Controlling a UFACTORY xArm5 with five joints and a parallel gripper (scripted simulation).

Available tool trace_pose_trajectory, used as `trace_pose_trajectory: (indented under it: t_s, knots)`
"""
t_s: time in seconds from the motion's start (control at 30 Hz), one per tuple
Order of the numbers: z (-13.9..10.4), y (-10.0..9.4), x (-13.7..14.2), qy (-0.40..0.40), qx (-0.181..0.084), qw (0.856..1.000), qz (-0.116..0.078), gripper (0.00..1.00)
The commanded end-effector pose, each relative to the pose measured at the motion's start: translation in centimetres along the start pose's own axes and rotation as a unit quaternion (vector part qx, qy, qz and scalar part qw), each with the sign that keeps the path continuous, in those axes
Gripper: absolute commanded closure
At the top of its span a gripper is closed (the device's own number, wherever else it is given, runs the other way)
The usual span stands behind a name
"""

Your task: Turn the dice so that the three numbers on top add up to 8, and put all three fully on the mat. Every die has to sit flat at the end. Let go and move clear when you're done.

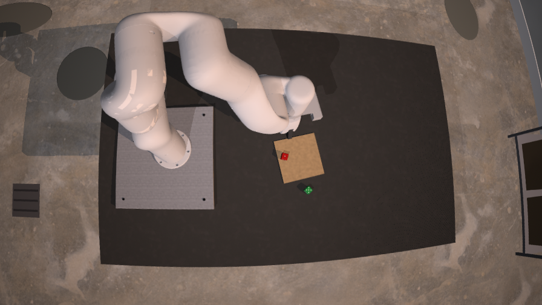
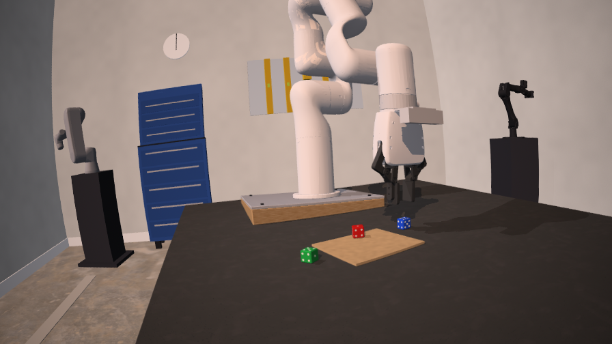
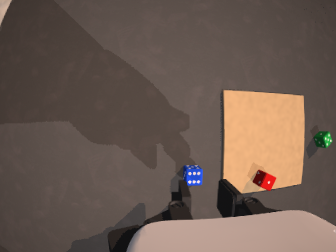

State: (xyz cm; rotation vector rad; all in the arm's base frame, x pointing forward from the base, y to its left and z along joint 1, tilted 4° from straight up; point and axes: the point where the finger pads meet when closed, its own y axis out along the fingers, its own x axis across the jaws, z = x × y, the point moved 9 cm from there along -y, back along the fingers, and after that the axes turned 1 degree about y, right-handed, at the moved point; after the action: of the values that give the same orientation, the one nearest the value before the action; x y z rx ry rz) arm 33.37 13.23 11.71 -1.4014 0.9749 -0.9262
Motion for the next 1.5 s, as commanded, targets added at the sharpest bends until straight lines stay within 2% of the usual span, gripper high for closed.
trace_pose_trajectory:
  t_s: [0.0,0.6,1.47]
  knots:
    - [0.1,0.6,0.0,0.0,0.002,1.0,0.0,0.64]
    - [0.1,2.3,-0.1,0.0,0.002,1.0,0.0,0.64]
    - [0.1,2.4,-0.1,0.0,0.002,1.0,0.0,0.64]
